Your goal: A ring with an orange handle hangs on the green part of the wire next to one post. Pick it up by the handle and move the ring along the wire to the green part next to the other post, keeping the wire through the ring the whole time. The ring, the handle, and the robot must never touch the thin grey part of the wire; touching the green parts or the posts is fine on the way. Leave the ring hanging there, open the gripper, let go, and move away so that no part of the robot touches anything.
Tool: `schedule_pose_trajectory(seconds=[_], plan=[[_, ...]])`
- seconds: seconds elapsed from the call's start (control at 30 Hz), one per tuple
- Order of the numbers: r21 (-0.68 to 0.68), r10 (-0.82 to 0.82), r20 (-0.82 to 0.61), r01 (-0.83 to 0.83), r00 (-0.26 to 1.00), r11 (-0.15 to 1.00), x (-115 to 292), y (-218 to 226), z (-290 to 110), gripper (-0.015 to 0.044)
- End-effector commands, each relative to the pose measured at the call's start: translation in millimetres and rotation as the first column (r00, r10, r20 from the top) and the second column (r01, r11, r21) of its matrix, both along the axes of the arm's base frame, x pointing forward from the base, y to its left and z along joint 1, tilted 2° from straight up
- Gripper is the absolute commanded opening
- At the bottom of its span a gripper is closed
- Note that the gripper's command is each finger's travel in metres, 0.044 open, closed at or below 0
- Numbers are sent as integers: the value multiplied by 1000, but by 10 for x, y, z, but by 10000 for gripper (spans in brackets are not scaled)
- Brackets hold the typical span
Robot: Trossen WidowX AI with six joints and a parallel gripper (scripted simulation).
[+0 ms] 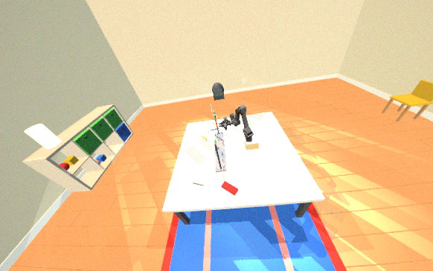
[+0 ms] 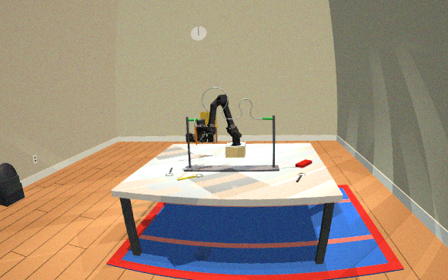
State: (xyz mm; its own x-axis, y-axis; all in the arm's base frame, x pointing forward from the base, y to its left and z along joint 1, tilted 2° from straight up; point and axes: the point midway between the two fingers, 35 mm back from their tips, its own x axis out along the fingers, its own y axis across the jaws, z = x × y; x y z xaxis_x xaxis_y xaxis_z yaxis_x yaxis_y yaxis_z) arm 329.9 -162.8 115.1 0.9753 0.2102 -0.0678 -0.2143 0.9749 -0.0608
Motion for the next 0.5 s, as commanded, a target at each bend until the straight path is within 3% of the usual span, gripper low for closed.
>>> schedule_pose_trajectory(seconds=[0.0, 0.47], plan=[[10, -4, -6, 4, 1000, 1000, 58, -8, -24, 160], [10, -4, -4, 4, 1000, 1000, 274, 33, -34, 160]])
